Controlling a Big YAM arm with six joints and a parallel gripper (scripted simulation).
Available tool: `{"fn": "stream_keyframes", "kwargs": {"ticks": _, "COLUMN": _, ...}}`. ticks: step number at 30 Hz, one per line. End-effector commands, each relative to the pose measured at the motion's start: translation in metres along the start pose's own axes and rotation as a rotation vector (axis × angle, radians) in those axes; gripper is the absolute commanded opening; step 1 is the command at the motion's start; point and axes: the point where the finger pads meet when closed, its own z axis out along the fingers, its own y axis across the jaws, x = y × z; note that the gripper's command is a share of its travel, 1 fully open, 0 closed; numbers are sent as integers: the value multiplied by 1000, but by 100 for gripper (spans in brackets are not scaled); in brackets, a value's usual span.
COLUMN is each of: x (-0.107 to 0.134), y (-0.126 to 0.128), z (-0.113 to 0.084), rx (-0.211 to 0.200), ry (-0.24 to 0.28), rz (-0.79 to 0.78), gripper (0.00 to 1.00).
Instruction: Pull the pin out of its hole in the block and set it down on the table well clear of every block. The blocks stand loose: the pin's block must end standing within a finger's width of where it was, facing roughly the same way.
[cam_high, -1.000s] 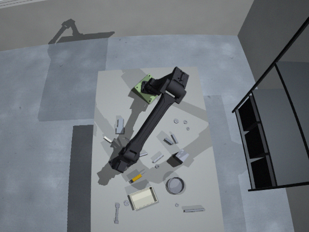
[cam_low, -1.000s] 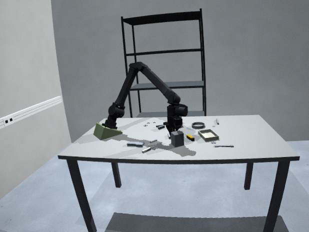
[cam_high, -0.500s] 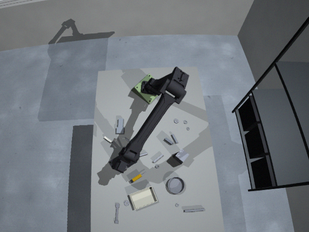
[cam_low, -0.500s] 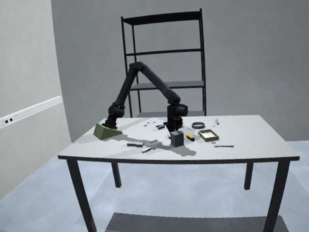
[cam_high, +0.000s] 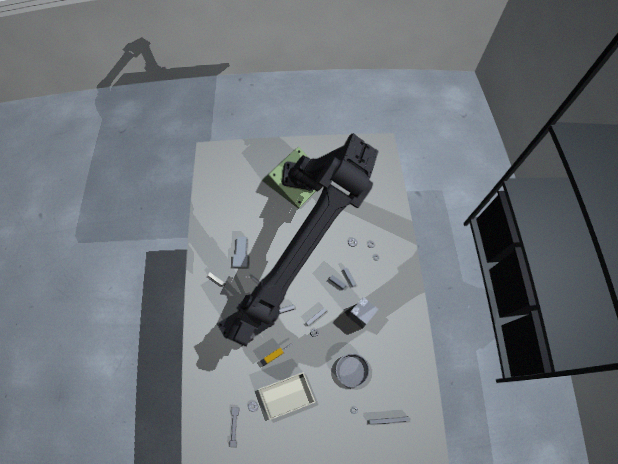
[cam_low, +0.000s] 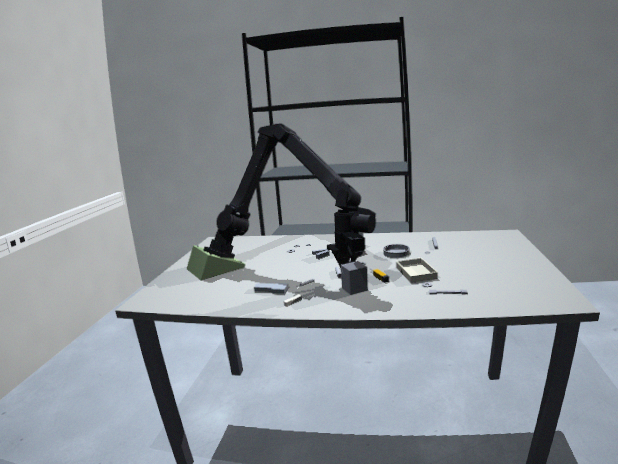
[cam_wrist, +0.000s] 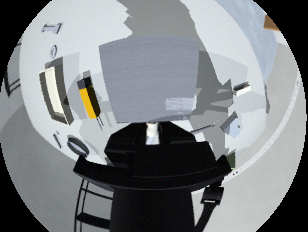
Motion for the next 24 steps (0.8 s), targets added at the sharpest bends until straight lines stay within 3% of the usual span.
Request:
{"fn": "stream_keyframes", "kwargs": {"ticks": 1, "x": 1, "y": 2, "z": 10, "rx": 3, "ry": 4, "rz": 0, "gripper": 0}}
{"fn": "stream_keyframes", "kwargs": {"ticks": 24, "x": 8, "y": 2, "z": 11, "rx": 3, "ry": 4, "rz": 0, "gripper": 0}}
